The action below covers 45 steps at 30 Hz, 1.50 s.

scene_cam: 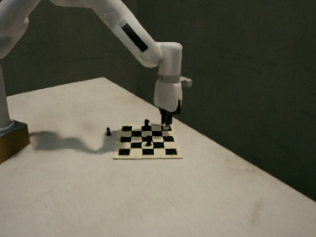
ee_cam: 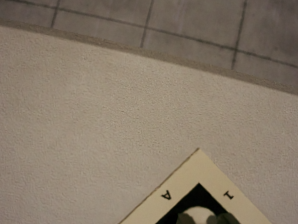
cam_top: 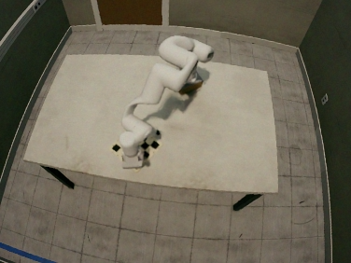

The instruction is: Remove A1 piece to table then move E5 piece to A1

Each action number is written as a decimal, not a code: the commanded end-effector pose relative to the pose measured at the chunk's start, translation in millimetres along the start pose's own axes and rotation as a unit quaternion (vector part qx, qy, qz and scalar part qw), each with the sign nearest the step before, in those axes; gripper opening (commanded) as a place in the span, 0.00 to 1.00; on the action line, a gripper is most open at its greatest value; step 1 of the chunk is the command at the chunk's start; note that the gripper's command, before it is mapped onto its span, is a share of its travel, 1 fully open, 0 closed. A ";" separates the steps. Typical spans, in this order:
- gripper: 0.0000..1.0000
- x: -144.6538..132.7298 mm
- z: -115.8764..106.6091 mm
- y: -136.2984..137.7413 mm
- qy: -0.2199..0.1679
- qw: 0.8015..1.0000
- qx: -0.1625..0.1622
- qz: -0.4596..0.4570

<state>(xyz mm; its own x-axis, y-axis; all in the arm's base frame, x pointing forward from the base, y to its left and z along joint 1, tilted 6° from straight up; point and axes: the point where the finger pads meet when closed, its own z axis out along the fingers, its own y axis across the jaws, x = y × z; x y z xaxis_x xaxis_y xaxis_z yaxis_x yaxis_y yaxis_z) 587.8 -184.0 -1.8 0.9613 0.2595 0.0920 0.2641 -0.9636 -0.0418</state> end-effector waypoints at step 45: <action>0.43 1.6 -2.4 1.0 0.002 1.000 -0.002 0.000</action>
<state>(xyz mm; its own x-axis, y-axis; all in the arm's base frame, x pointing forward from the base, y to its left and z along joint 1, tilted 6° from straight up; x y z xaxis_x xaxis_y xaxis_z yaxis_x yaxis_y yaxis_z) 587.8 -184.0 -1.8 0.9613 0.2595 0.0920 0.2641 -0.9636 -0.0418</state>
